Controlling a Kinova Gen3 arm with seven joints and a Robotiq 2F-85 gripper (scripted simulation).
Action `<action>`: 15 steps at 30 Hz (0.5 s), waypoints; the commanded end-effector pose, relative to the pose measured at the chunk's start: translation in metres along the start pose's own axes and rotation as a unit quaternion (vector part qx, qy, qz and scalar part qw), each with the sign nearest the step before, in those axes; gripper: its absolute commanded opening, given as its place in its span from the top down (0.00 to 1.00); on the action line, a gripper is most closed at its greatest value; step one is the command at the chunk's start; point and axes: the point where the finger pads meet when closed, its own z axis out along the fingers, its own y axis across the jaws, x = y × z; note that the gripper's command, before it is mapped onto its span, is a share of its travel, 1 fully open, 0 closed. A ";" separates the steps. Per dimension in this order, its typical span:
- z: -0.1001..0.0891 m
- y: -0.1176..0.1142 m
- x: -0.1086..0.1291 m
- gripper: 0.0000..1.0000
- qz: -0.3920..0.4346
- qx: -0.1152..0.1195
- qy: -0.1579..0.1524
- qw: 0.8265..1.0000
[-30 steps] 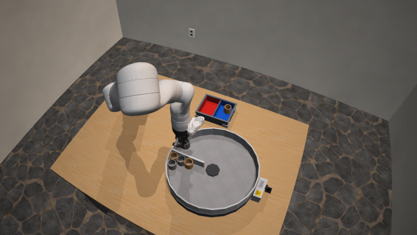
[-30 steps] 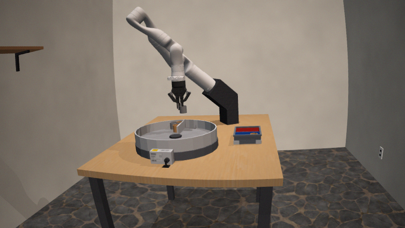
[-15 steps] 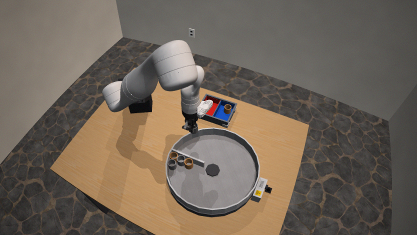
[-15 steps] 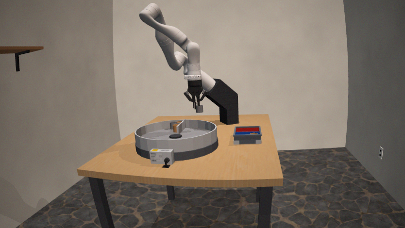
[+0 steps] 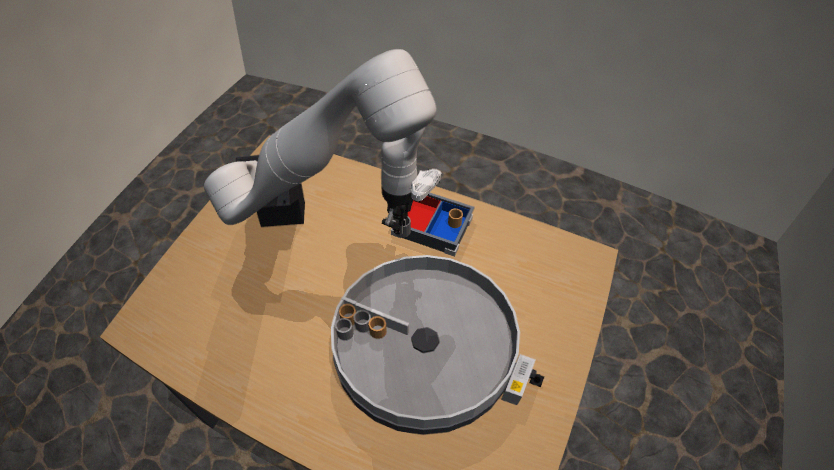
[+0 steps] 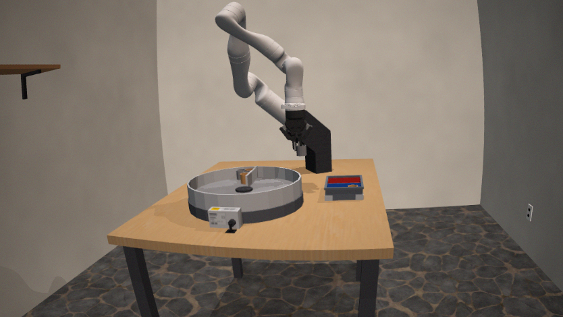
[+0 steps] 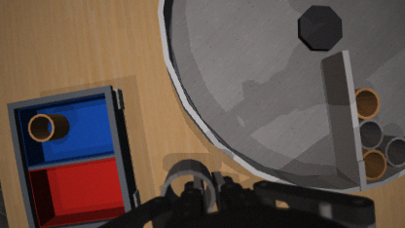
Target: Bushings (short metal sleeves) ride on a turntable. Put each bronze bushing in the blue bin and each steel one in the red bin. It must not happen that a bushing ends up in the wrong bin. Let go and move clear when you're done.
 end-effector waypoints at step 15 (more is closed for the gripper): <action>0.003 -0.110 -0.010 1.00 -0.003 -0.005 0.001 1.000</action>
